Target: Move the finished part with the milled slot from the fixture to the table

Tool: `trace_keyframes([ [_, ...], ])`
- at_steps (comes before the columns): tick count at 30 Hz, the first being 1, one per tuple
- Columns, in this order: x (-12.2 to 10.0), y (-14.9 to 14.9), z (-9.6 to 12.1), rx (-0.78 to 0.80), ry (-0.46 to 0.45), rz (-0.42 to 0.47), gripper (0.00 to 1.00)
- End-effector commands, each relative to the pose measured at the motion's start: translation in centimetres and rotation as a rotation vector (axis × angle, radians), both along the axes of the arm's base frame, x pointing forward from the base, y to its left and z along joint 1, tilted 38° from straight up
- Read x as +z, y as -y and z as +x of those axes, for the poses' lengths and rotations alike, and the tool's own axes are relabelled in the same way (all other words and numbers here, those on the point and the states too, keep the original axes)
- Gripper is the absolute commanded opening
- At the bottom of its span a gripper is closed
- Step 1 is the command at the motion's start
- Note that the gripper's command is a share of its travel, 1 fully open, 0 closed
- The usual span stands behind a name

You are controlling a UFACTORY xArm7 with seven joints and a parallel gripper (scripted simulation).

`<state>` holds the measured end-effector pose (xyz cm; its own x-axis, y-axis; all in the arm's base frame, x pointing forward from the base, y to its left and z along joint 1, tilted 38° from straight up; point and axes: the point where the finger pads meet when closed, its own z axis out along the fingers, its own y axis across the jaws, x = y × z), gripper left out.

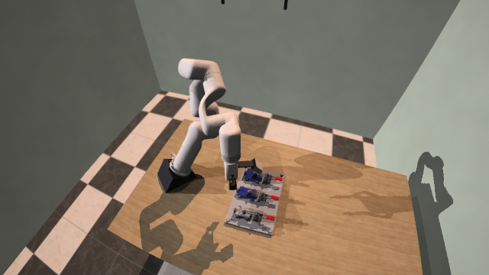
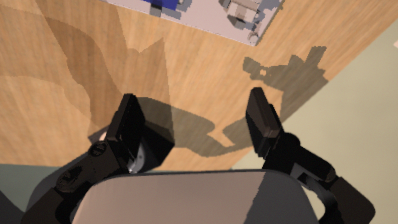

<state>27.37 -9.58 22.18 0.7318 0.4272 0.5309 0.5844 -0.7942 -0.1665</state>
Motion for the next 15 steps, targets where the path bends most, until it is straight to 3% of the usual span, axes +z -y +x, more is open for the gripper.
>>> trace_keyframes([
  [1, 3.1, -2.1, 1.6, 0.145, 0.07, -0.047, 1.0],
  [6, 4.7, -3.6, 2.1, 0.226, 0.11, -0.071, 1.0],
  [7, 6.3, -5.1, 2.5, 0.306, 0.149, -0.094, 1.0],
  [15, 10.4, -9.1, 2.9, 0.507, 0.254, -0.15, 1.0],
])
